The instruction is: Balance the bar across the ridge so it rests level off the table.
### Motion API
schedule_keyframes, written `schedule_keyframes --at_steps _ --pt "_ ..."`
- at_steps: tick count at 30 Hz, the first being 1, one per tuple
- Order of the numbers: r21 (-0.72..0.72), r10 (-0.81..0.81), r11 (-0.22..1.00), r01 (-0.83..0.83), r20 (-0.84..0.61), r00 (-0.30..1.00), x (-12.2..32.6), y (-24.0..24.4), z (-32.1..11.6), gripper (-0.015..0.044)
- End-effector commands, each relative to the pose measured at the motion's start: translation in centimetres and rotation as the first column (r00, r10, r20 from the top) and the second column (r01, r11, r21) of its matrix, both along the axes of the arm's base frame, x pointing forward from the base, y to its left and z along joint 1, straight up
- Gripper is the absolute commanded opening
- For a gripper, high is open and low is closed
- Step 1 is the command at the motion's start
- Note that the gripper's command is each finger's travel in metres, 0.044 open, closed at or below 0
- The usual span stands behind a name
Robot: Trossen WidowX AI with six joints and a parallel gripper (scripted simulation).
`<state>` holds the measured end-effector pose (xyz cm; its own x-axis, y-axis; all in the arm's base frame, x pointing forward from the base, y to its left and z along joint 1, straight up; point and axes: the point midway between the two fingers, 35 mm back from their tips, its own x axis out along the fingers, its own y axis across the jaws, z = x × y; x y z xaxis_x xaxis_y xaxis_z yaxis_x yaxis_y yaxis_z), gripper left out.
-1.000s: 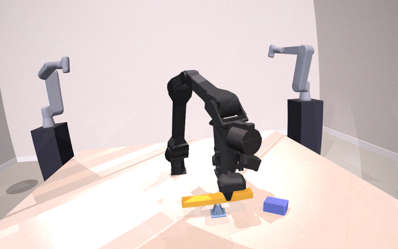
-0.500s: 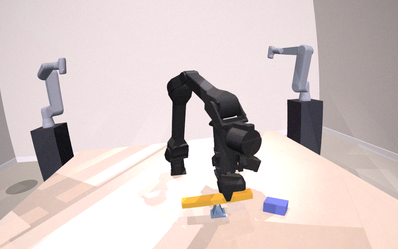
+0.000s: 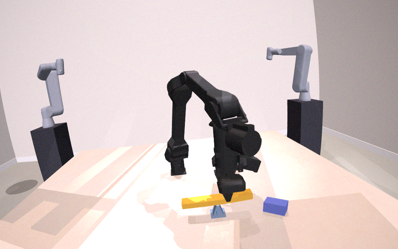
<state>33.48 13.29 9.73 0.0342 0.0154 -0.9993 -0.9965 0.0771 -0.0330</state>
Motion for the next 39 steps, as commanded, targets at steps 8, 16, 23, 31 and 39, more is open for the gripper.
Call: schedule_keyframes --at_steps 8,16,23,31,39 --pt "-0.002 -0.002 1.000 0.002 0.000 1.000 0.02 -0.03 -0.15 0.0000" --pt "-0.002 -0.002 1.000 0.002 0.000 1.000 0.01 -0.04 -0.21 0.0000" --pt "-0.002 -0.002 1.000 0.002 0.000 1.000 0.00 -0.04 -0.26 0.0000" --pt "-0.002 -0.002 1.000 0.002 0.000 1.000 -0.01 -0.03 -0.33 0.0000" --pt "-0.002 -0.002 1.000 0.002 0.000 1.000 -0.01 -0.03 -0.40 0.0000"
